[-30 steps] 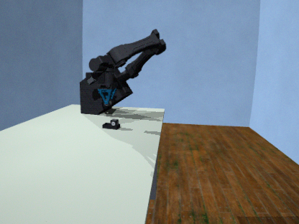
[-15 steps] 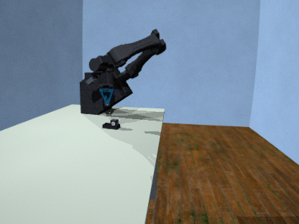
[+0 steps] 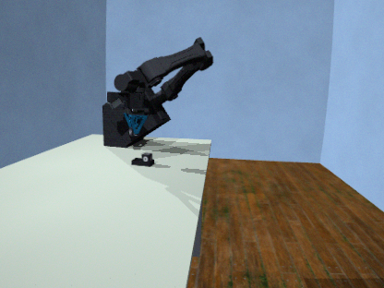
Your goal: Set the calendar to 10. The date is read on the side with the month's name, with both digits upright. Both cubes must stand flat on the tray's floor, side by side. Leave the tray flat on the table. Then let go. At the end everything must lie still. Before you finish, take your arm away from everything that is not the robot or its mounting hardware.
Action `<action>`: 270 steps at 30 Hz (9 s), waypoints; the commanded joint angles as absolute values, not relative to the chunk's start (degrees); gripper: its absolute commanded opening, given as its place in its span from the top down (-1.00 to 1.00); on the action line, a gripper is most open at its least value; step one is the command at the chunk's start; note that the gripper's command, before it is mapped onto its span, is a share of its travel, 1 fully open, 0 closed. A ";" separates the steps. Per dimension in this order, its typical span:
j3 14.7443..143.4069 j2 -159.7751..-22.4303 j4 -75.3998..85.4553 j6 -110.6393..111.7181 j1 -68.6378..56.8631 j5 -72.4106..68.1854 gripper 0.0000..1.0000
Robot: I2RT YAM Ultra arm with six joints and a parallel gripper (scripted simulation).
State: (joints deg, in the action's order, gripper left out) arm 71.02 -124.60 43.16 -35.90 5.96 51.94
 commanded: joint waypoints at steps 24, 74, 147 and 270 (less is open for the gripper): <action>71.21 -124.08 45.57 18.06 6.27 55.33 0.45; 71.20 -123.92 45.40 99.38 6.07 55.37 0.45; 65.26 -126.72 24.59 84.90 -2.25 55.72 0.45; 65.33 -127.06 24.60 85.16 -2.05 55.73 0.45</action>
